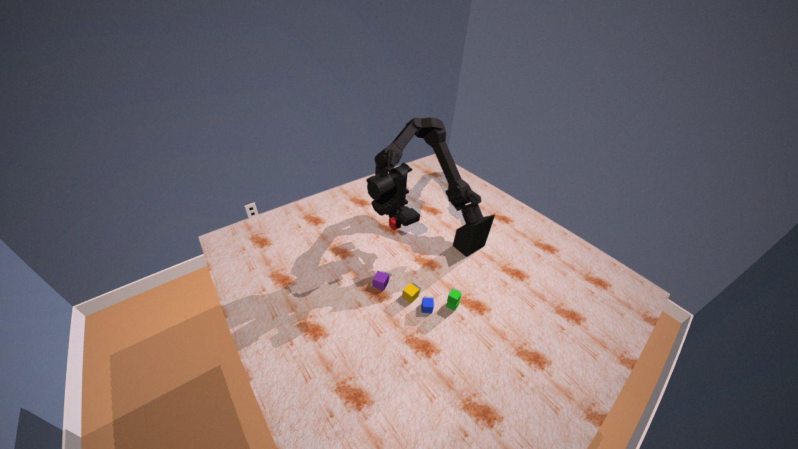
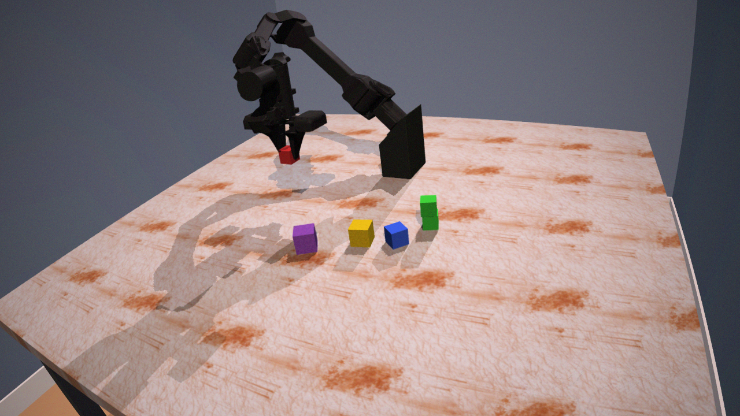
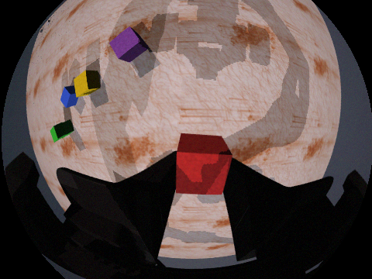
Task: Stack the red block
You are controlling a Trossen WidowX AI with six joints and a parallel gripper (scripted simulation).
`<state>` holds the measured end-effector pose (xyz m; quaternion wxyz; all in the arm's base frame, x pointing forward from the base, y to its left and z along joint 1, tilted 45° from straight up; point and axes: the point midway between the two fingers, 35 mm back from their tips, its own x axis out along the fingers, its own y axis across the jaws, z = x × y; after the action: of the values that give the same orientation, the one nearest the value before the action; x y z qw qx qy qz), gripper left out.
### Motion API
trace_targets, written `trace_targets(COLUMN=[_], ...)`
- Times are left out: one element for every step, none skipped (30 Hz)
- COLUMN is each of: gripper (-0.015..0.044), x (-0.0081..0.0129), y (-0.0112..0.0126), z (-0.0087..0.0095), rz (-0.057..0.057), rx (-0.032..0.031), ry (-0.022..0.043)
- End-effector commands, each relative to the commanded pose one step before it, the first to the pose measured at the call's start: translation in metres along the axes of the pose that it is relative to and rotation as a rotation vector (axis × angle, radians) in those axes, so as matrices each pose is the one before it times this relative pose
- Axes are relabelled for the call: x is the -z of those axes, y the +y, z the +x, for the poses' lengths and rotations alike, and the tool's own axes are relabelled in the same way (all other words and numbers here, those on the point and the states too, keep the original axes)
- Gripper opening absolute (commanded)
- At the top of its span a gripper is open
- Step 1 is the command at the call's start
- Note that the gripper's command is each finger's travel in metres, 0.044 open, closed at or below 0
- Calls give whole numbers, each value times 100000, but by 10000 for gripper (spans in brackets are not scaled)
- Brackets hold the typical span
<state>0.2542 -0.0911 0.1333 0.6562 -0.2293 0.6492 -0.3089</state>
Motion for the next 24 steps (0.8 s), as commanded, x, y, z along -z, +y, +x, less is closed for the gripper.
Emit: trace_targets(gripper=[0,0,0,0,0,0,0,0,0,0,0,0,0,0,0,0,0,0,0,0,0,0,0,0], x=[-986,-221,-211,-201,-182,-174,-165,-156,-148,-139,-130,-121,-112,-103,-118,-109,-97,-84,-72,-59,-46,-34,-21,-8], y=[1943,526,531,537,577,581,585,589,593,596,599,603,605,608,578,596,600,603,606,608,611,613,614,616], z=[-310,-42,-40,-39,-40,-38,-36,-34,-31,-29,-26,-24,-21,-19,-20,-18,-15,-12,-9,-6,-3,1,4,8], rz=[-185,4,4,5,-572,-570,-569,-567,-566,-564,-562,-560,-558,-555,80,84,86,89,91,94,96,99,102,105], rx=[-1521,-264,-253,-243,-298,-284,-269,-255,-240,-226,-211,-196,-181,-166,-133,-124,-111,-98,-85,-72,-58,-45,-32,-18], ry=[-570,-91,-83,-77,-20,-13,-6,1,8,15,21,27,33,38,-7,-3,2,6,10,13,17,19,22,24])
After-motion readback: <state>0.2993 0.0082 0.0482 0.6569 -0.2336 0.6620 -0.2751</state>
